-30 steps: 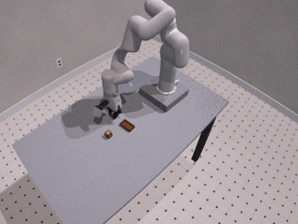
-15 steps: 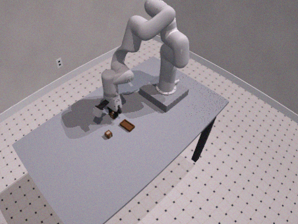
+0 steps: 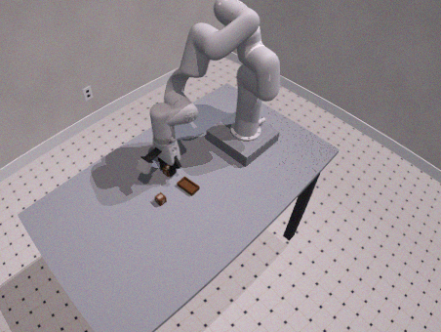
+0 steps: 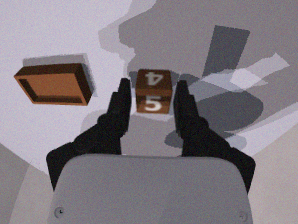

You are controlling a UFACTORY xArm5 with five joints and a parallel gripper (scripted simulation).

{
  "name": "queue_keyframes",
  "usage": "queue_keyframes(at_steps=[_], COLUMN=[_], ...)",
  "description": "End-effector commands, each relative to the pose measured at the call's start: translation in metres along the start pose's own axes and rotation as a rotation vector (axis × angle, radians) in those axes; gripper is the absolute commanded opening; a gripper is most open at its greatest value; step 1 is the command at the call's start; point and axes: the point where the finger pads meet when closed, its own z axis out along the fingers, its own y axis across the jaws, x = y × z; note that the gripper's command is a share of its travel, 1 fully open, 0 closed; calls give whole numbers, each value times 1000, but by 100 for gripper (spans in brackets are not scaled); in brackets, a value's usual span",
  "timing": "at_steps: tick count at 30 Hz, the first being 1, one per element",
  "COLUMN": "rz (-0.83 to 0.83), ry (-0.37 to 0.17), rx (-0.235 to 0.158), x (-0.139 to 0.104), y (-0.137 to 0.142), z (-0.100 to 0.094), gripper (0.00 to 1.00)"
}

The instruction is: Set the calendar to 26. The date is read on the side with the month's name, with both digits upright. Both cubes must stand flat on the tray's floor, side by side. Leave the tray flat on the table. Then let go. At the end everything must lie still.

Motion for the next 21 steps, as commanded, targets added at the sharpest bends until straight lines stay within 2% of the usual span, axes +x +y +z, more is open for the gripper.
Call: queue_keyframes(at_steps=[1, 11, 19, 21], rz=[0, 0, 0, 0], ry=[3, 3, 3, 3], rx=[-1, -1, -1, -1], x=[1, 1, 1, 1], y=[0, 0, 0, 0], z=[-1, -6, -39, -39], gripper=[47, 47, 47, 47])
